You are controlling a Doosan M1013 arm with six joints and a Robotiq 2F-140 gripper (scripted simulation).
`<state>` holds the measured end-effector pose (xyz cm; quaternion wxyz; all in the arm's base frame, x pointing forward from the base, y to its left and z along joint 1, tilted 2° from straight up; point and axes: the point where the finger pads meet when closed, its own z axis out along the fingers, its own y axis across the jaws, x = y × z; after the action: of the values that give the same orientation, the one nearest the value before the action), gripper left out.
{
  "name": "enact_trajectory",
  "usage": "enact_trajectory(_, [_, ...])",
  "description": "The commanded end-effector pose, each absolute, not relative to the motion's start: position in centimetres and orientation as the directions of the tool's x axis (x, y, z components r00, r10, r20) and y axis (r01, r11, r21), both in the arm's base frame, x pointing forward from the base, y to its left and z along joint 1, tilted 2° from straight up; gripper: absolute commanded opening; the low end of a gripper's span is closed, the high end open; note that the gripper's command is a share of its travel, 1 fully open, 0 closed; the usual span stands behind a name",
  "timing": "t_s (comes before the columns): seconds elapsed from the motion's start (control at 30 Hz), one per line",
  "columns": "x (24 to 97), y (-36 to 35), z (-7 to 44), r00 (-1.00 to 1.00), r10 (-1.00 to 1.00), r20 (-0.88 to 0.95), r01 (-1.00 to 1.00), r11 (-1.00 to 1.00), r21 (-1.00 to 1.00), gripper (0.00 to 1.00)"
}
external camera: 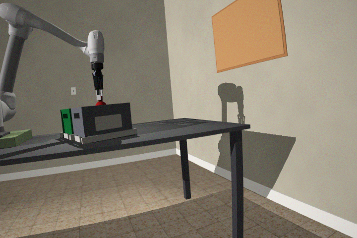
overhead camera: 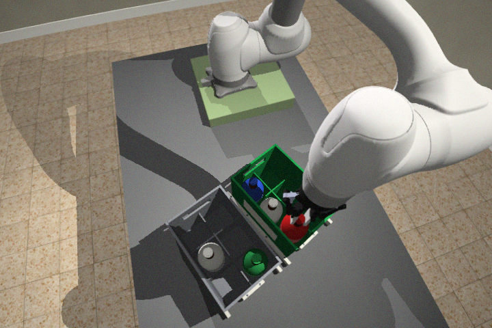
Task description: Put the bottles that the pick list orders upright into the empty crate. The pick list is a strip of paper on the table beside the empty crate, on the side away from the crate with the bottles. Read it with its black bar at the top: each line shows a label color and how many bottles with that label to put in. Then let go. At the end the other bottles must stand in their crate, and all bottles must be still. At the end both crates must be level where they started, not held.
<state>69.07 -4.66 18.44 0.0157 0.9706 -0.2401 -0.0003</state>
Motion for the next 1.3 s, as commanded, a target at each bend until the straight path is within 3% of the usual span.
enact_trajectory(0.0, [69.1,-4.7,18.2,0.885,-0.466,0.007,-0.466,-0.884,0.03,0.0])
enact_trajectory(1.27, [69.0,-4.8,14.8,0.885,-0.466,0.007,-0.466,-0.884,0.03,0.0])
